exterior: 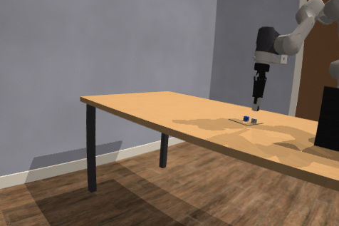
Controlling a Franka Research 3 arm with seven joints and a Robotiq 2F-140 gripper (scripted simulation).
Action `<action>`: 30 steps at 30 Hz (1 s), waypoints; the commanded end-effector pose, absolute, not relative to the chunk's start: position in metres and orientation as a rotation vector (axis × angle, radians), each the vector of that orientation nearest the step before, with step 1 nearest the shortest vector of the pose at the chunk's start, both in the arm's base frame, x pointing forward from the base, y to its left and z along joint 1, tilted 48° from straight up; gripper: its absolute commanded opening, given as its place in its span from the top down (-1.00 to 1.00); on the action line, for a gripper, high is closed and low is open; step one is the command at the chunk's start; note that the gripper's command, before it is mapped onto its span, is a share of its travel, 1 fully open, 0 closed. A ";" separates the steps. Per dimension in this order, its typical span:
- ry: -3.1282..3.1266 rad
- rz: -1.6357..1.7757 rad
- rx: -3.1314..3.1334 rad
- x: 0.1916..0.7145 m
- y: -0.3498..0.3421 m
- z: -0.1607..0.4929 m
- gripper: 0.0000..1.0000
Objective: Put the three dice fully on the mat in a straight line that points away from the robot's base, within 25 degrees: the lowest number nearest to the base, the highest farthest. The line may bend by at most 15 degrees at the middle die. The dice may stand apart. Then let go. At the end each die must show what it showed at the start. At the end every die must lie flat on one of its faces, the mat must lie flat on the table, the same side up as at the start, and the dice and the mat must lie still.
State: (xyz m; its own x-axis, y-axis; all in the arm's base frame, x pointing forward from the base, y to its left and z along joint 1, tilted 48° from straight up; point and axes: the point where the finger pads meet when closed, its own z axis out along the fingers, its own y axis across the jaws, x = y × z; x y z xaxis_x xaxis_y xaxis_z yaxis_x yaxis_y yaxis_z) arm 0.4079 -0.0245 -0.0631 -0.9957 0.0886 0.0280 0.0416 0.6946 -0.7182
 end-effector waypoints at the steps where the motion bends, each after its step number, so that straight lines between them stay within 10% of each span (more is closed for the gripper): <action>1: -2.798 1.225 -0.117 0.402 -0.021 -0.048 0.75; 30: -2.821 1.242 -0.246 0.530 -0.086 0.011 0.75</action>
